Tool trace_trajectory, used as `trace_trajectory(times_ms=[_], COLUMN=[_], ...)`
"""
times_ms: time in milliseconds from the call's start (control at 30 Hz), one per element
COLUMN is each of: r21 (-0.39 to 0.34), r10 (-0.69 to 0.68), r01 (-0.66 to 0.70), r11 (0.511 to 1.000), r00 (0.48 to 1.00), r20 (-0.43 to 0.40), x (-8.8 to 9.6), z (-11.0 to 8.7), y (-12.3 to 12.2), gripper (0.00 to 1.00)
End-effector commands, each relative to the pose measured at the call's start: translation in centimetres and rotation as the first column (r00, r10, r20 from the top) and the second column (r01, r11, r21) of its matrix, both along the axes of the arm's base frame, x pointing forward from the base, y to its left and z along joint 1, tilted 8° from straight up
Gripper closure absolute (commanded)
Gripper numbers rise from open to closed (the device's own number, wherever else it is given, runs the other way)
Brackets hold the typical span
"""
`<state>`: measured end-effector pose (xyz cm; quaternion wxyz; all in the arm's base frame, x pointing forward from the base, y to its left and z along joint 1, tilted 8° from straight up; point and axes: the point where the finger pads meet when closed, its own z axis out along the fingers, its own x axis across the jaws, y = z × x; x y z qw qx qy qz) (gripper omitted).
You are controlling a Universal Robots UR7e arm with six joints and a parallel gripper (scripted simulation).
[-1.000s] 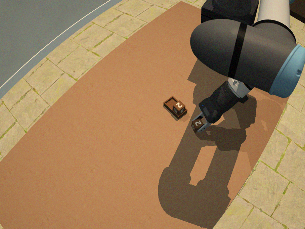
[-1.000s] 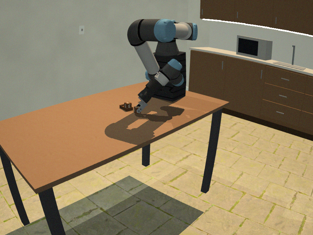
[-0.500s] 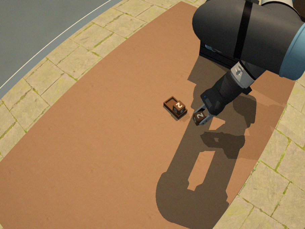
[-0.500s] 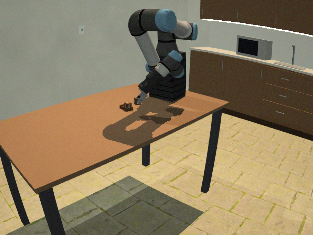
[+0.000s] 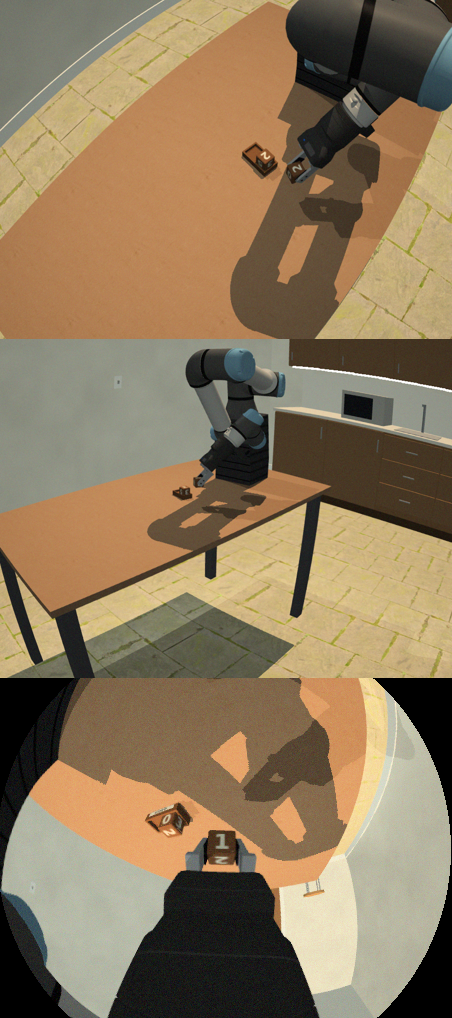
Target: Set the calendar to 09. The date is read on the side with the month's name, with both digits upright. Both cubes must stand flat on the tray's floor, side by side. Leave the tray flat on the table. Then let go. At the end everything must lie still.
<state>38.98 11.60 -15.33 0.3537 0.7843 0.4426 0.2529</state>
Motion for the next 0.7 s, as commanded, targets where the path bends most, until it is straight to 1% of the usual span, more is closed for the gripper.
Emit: trace_trajectory(times_ms=[0, 133, 267, 633, 667], r21=[0.000, 0.002, 0.012, 0.088, 0.088], r10=[0.000, 0.001, 0.004, 0.026, 0.026], r01=[0.000, -0.001, -0.004, -0.011, -0.011], r11=[1.000, 1.000, 1.000, 0.996, 0.996], r00=[1.000, 1.000, 1.000, 0.985, 0.985], r20=[0.000, -0.004, -0.028, -0.168, -0.168], x=[0.02, 0.05, 0.21, 0.45, 0.45], z=[0.04, 0.04, 0.02, 0.10, 0.10], y=[0.01, 0.01, 0.00, -0.09, -0.09], gripper=[0.40, 0.40, 0.40, 0.40, 0.40])
